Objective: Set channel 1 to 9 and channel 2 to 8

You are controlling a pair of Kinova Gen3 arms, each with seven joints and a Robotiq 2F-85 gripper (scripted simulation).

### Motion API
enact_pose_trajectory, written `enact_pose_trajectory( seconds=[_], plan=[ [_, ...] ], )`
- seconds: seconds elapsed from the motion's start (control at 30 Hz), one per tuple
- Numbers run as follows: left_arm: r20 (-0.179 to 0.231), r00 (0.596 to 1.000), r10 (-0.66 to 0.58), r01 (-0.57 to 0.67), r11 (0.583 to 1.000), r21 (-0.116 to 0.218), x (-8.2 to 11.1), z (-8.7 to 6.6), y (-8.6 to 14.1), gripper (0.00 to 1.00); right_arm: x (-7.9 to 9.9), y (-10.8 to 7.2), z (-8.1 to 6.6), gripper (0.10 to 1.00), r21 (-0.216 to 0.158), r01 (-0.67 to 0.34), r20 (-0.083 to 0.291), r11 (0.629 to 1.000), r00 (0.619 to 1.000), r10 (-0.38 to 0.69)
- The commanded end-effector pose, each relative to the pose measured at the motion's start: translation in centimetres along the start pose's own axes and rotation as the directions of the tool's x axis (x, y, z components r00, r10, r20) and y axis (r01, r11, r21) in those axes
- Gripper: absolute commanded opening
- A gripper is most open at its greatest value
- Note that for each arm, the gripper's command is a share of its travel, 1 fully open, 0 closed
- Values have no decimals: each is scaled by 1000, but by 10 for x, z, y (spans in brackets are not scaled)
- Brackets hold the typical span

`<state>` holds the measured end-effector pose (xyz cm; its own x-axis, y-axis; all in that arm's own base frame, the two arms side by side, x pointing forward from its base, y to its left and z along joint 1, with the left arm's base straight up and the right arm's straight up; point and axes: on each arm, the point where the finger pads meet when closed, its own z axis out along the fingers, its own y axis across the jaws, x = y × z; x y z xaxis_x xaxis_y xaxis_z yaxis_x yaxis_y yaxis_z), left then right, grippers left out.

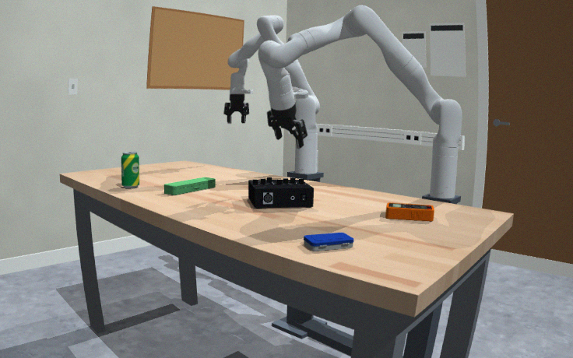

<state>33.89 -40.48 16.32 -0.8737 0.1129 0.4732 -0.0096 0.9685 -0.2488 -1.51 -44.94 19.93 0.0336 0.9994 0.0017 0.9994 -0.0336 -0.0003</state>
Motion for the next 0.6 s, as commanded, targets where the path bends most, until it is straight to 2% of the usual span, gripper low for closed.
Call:
enact_pose_trajectory(
  seconds=[0.0,0.07,0.13,0.23,0.37,0.47,0.57],
  plan=[
    [136,991,-11,21,997,-68,-30,-19,22,1000,0,0,-1,1000,0,0,2,1000,1000,0],
    [202,979,-13,34,994,-100,-44,-33,33,1000,0,0,-1,1000,0,0,2,1000,1000,0],
    [202,979,-13,34,994,-100,-44,-33,33,1000,0,0,-1,1000,0,0,2,1000,1000,0],
    [324,946,-10,64,986,-155,-69,-65,54,1000,0,0,-1,1000,0,0,2,1000,1000,0],
    [427,904,0,94,976,-198,-89,-96,72,1000,0,0,-1,1000,0,0,2,1000,1000,0],
    [469,883,6,108,971,-215,-96,-111,80,1000,0,0,-1,1000,0,0,2,1000,1000,0],
    [485,875,9,113,969,-221,-99,-117,83,1000,0,0,-1,1000,0,0,2,1000,1000,0]
  ],
)
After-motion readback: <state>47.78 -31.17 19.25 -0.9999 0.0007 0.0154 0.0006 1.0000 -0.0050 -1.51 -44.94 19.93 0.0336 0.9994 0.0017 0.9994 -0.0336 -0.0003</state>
